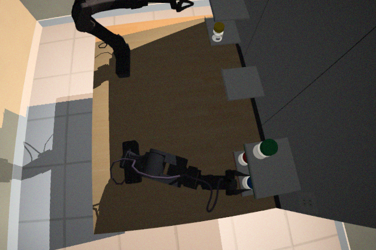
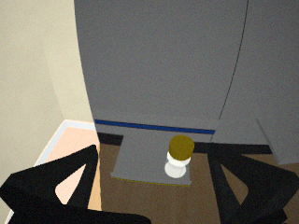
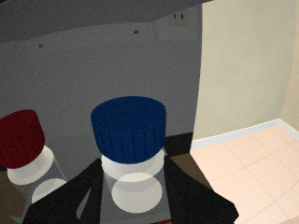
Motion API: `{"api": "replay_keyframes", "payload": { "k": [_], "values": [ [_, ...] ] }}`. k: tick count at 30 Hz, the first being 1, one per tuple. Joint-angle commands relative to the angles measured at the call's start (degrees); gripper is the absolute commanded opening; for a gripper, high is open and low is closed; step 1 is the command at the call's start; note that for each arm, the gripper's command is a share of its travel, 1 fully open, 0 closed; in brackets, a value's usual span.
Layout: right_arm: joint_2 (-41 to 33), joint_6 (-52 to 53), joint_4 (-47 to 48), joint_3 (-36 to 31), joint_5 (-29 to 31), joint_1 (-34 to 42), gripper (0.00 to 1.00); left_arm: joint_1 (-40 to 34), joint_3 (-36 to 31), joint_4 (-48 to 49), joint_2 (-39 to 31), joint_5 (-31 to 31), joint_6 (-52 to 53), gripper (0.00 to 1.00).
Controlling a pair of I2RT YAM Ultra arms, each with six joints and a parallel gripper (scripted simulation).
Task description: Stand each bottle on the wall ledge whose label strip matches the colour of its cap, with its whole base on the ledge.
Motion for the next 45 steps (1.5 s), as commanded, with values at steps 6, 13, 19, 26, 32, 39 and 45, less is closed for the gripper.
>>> {"api": "replay_keyframes", "payload": {
  "k": [6,13,19,26,32,39,45],
  "values": [
    [-1.57,-0.04,0.11,-0.17,-0.97,-0.02,0.49,3.42,20.56,-20.41,3.12,3.39,1.75,1.00],
    [-1.57,-0.04,0.11,-0.17,-0.97,-0.02,0.49,4.43,26.74,-24.58,4.95,4.03,2.31,1.00],
    [-1.57,-0.04,0.11,-0.17,-0.97,-0.02,0.49,4.47,28.10,-24.23,5.54,3.90,2.51,1.00],
    [-1.57,-0.04,0.11,-0.17,-0.97,-0.02,0.49,4.46,28.16,-24.32,5.03,3.83,2.54,1.00],
    [-1.57,-0.04,0.11,-0.17,-0.97,-0.02,0.49,4.46,28.17,-24.33,5.03,3.83,2.54,1.00],
    [-6.31,0.01,-4.88,0.10,-1.47,-0.26,0.49,4.24,27.57,-24.36,5.06,3.51,2.55,1.00],
    [-11.85,0.02,-10.97,1.47,-1.50,-0.41,0.49,4.24,27.57,-24.36,5.06,3.51,2.55,1.00]
  ]
}}
